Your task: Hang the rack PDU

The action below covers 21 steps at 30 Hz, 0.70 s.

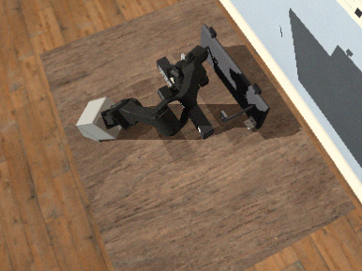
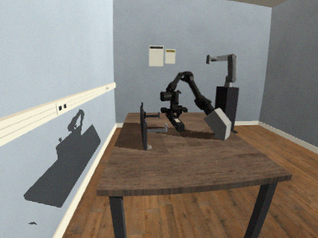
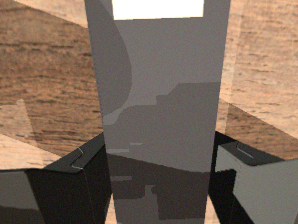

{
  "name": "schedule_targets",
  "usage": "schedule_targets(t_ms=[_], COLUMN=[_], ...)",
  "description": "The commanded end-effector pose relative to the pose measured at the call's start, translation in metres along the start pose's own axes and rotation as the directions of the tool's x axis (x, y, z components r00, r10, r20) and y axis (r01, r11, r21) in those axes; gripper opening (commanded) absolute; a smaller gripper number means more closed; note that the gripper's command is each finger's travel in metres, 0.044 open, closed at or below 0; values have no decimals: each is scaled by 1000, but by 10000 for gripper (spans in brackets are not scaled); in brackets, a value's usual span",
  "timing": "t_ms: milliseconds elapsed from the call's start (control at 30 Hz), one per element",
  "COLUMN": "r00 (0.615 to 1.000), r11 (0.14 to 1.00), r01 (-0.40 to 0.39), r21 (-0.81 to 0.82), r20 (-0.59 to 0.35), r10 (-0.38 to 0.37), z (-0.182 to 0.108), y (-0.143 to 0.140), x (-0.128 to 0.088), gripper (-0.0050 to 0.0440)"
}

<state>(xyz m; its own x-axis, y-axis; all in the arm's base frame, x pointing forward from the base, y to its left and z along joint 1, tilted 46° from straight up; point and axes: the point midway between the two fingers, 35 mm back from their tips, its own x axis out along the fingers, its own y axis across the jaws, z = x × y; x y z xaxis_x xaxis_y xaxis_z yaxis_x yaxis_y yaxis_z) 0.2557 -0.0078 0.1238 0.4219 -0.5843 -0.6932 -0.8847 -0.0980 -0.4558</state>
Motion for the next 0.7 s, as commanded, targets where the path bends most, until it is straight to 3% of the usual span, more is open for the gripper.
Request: schedule_targets(t_ms=[0, 667], r00=[1000, 1000], r11=[1000, 1000], r01=[18, 19], r21=[6, 2], r20=[10, 10], r10=[-18, -19], z=[0, 0], y=[-13, -42], x=[-3, -4], gripper=[-50, -50])
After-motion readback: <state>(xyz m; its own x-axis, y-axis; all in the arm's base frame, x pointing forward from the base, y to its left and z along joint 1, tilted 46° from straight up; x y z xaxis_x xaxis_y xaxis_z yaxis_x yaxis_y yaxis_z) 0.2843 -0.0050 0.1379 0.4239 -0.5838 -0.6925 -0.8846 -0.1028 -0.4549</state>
